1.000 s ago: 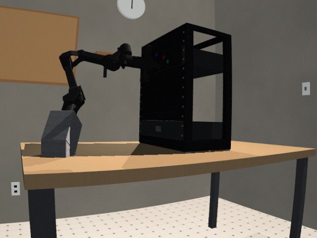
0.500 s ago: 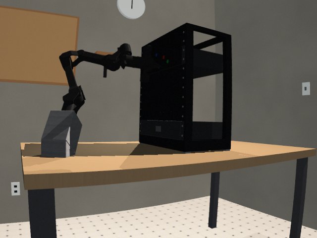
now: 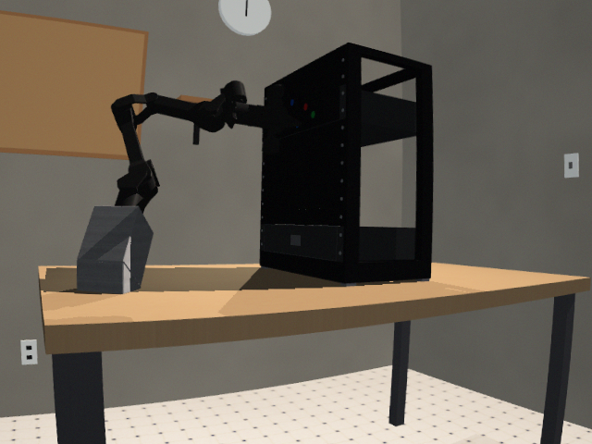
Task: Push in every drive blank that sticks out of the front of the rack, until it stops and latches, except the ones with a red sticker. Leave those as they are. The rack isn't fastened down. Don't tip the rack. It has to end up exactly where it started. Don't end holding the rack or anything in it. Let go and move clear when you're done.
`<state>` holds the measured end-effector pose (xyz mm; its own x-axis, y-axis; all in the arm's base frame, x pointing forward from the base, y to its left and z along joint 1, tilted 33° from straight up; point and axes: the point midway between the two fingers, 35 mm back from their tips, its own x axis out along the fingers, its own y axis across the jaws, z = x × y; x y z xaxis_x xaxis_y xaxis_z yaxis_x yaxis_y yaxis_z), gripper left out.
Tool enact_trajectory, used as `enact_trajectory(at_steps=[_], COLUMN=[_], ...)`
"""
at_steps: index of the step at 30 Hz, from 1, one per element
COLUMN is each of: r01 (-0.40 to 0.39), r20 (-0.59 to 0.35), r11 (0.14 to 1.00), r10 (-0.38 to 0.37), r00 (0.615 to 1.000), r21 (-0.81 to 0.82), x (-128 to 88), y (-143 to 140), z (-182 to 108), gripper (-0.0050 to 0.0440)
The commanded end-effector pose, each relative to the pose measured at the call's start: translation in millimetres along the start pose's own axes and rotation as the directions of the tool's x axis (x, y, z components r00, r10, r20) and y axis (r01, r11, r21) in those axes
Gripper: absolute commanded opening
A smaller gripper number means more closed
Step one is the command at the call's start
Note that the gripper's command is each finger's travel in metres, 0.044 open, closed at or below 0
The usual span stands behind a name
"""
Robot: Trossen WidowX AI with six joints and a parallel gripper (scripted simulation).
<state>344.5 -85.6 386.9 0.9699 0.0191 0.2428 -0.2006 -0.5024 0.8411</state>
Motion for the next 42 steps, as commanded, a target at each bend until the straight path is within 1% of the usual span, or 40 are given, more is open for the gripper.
enact_trajectory(at_steps=[1, 42], r01=[-0.051, -0.051], r20=[-0.024, -0.024], r11=[0.998, 0.998], r10=[0.051, 0.051], r00=[0.998, 0.998], r21=[-0.028, -0.028], x=[2.9, 5.7], y=[20.6, 23.2], z=[-12.5, -14.0], gripper=[0.0, 0.0])
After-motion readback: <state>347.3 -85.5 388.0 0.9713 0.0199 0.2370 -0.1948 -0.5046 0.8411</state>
